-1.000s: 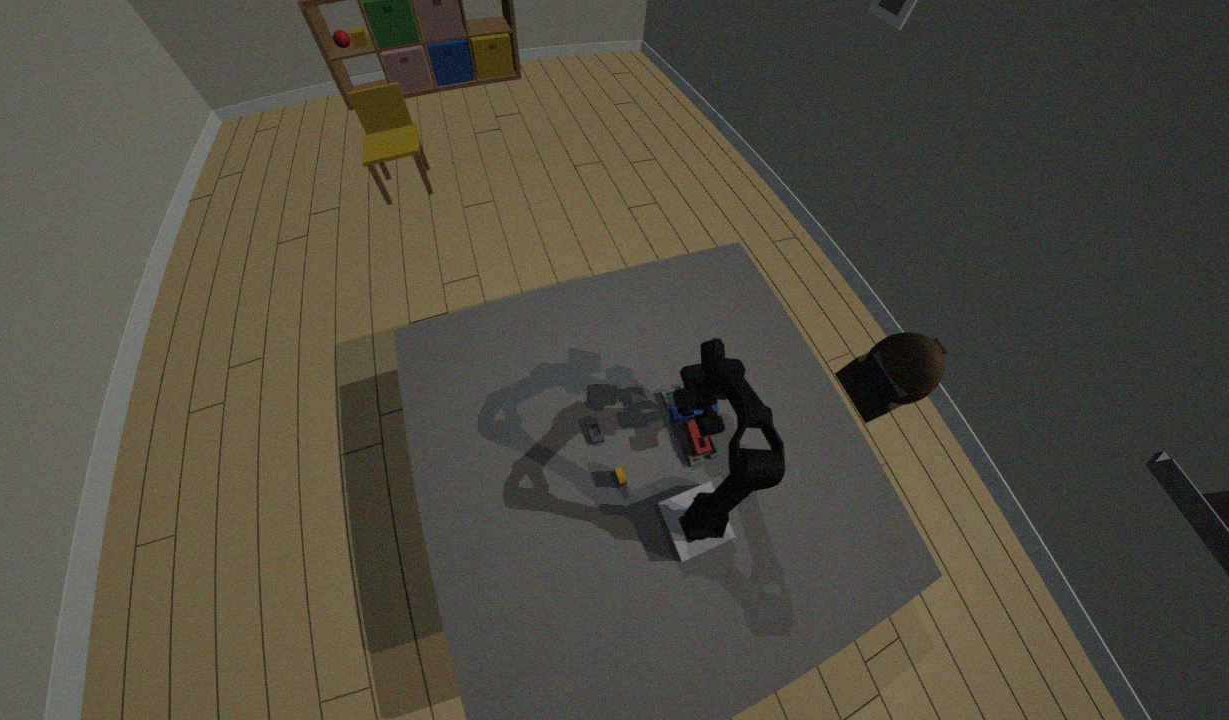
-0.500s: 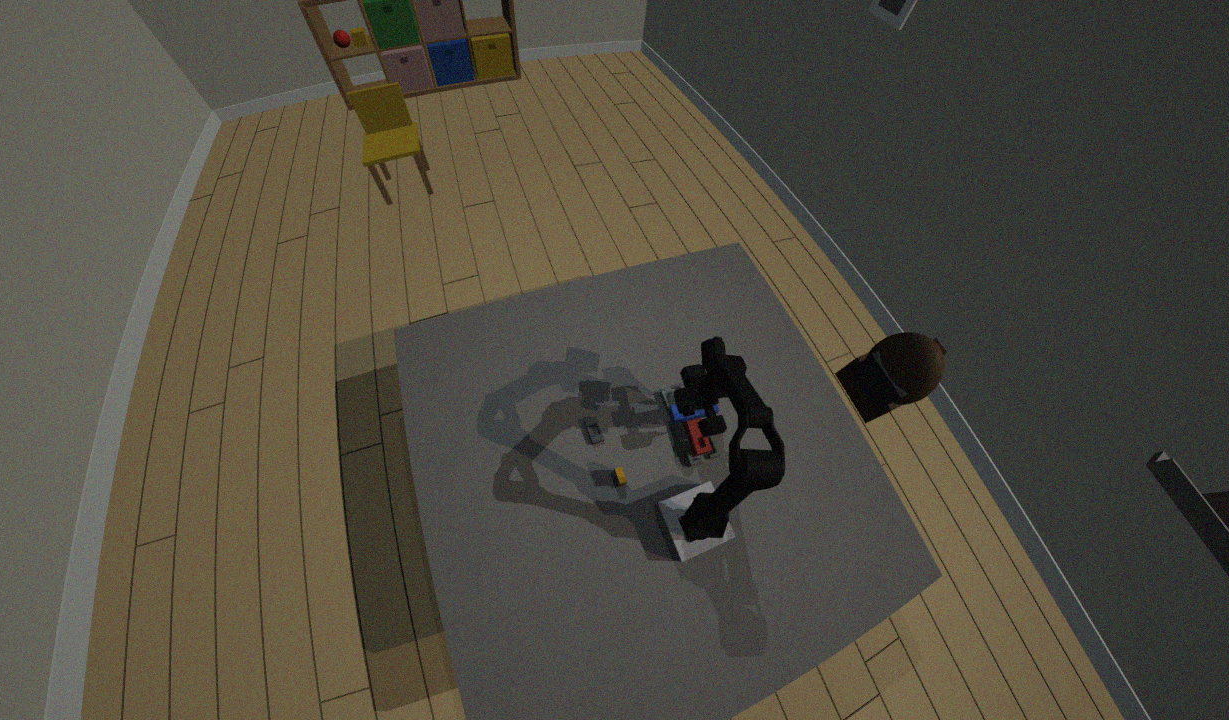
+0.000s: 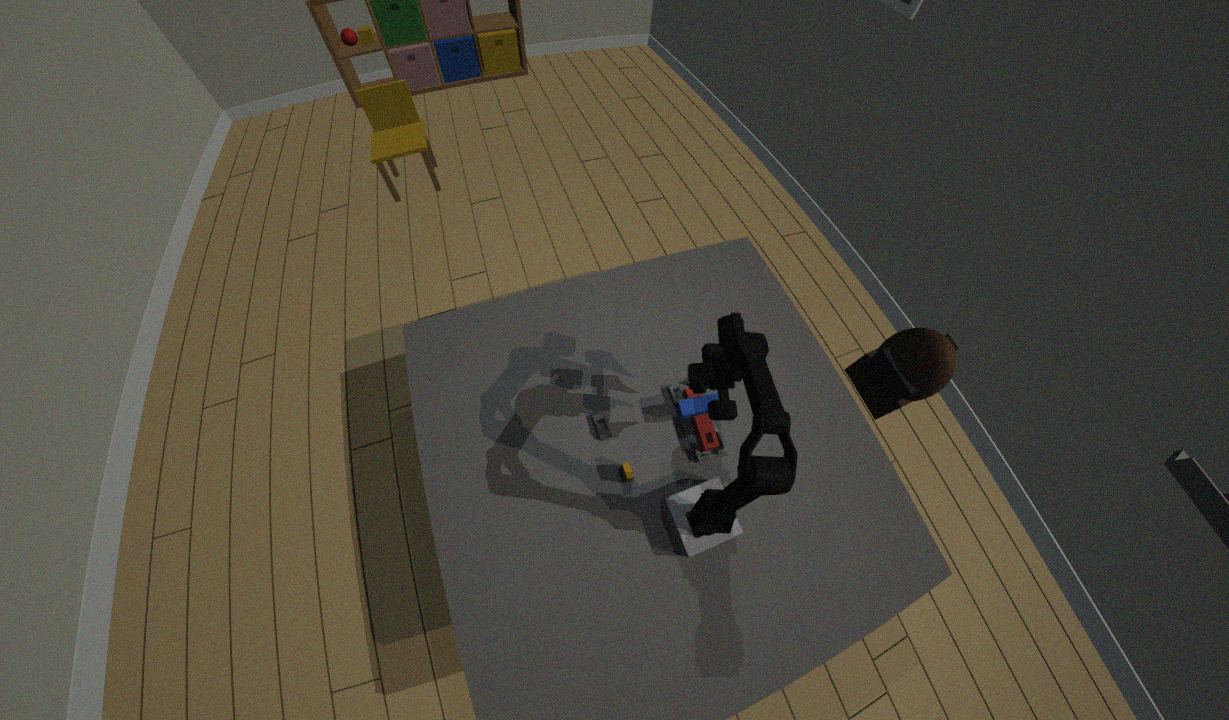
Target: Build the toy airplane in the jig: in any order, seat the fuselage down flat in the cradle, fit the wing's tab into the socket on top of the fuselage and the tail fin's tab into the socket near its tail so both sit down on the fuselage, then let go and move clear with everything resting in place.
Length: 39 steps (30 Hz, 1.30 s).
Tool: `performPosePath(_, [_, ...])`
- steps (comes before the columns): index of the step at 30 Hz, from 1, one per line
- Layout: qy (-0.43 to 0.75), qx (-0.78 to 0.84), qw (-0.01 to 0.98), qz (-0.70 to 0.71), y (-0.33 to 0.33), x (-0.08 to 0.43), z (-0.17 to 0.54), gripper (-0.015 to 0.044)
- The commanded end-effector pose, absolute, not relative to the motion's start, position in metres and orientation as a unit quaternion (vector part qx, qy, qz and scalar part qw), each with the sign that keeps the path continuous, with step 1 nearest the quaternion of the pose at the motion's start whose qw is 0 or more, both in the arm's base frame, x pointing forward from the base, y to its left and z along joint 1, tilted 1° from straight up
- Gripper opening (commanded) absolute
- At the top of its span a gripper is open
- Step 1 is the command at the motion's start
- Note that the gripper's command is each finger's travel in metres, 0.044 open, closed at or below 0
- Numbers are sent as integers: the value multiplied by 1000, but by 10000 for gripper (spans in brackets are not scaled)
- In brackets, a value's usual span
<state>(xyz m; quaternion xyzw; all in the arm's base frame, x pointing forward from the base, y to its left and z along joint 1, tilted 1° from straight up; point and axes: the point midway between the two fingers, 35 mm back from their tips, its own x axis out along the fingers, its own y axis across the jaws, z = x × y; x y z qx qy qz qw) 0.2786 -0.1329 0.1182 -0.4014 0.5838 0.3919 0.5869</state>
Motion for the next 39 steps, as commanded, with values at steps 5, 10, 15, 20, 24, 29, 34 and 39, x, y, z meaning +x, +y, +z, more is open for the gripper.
performPosePath(5, [683,-178,688,167,-134,280,119,440])
performPosePath(10, [703,-13,711,2,-134,280,119,440])
performPosePath(15, [703,10,711,-20,-134,280,119,440])
performPosePath(20, [703,10,711,-20,-134,280,119,440])
performPosePath(24, [703,10,711,-20,-134,280,119,440])
performPosePath(29, [702,12,712,-18,-81,285,120,440])
performPosePath(34, [702,14,712,-15,-9,276,120,440])
performPosePath(39, [703,17,711,-13,54,249,119,440])
